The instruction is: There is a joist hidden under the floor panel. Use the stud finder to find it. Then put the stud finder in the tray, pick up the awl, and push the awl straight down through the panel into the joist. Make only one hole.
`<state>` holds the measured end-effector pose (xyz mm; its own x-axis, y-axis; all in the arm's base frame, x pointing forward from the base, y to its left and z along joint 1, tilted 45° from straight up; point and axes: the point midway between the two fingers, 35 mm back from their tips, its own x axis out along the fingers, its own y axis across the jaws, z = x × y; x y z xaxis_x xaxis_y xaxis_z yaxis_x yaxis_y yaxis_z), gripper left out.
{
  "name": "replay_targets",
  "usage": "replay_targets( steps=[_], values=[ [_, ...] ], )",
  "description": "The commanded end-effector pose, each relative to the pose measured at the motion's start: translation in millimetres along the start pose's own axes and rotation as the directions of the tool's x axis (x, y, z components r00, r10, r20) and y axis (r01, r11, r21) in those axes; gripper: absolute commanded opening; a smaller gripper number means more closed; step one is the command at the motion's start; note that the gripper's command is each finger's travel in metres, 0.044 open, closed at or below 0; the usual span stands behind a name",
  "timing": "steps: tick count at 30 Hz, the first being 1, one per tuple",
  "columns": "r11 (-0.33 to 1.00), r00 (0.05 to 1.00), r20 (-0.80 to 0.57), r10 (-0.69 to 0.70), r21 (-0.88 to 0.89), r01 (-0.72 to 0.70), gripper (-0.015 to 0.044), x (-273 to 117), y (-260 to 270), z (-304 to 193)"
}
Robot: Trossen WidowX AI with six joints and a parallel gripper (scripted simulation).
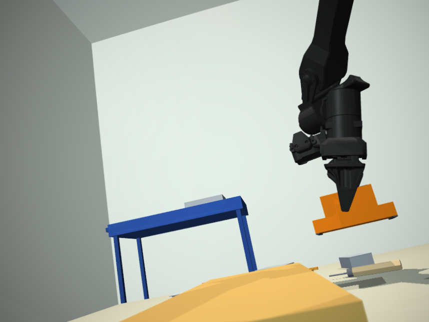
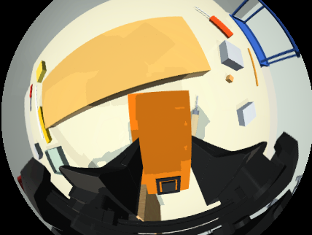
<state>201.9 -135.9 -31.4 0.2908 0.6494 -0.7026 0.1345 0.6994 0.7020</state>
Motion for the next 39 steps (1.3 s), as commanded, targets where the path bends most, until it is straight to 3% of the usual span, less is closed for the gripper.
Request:
replay_targets(
  steps=[1,39],
  values=[
    [1.0,1.0,0.011,-0.012,-0.011,0.012,0.0,-18.4,0.5,5.0],
    [0.991,1.0,0.017,0.013,-0.131,-0.011,0.0,-12.8,-34.4,126.0]
  ],
)
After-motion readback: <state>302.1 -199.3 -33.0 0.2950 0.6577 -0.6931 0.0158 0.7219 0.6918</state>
